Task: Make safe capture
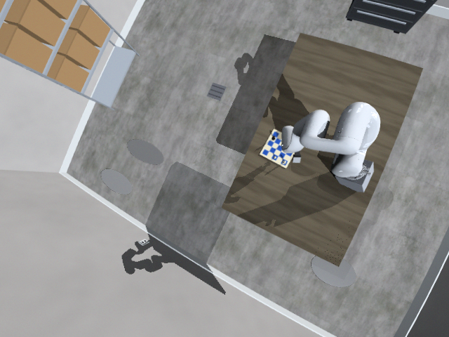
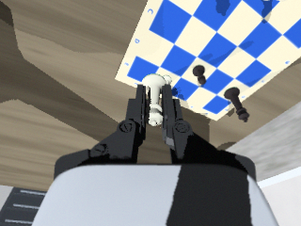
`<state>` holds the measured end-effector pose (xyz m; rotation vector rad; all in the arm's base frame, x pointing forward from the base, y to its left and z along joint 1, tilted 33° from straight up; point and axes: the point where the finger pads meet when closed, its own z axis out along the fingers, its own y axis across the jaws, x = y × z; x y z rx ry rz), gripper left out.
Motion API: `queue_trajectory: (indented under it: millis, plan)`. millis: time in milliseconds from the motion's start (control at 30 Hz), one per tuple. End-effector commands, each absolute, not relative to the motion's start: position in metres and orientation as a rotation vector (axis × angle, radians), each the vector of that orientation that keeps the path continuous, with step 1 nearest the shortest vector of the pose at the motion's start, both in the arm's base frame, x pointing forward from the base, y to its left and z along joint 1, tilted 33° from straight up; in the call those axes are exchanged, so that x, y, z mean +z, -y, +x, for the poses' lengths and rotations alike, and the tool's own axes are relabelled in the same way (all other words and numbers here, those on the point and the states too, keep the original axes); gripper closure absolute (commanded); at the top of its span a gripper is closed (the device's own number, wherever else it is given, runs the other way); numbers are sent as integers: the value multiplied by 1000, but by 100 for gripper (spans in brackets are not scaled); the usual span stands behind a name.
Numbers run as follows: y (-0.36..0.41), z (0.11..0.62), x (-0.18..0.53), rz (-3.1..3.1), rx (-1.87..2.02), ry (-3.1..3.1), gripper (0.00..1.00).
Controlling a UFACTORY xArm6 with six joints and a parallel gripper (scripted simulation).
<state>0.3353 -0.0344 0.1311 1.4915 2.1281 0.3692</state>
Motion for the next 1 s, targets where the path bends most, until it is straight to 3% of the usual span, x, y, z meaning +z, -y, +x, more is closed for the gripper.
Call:
queue_trajectory:
  millis: [0, 967]
  plan:
    - [35, 332, 137, 1493, 399, -2151, 100]
    - [34, 323, 151, 1493, 399, -2151, 100]
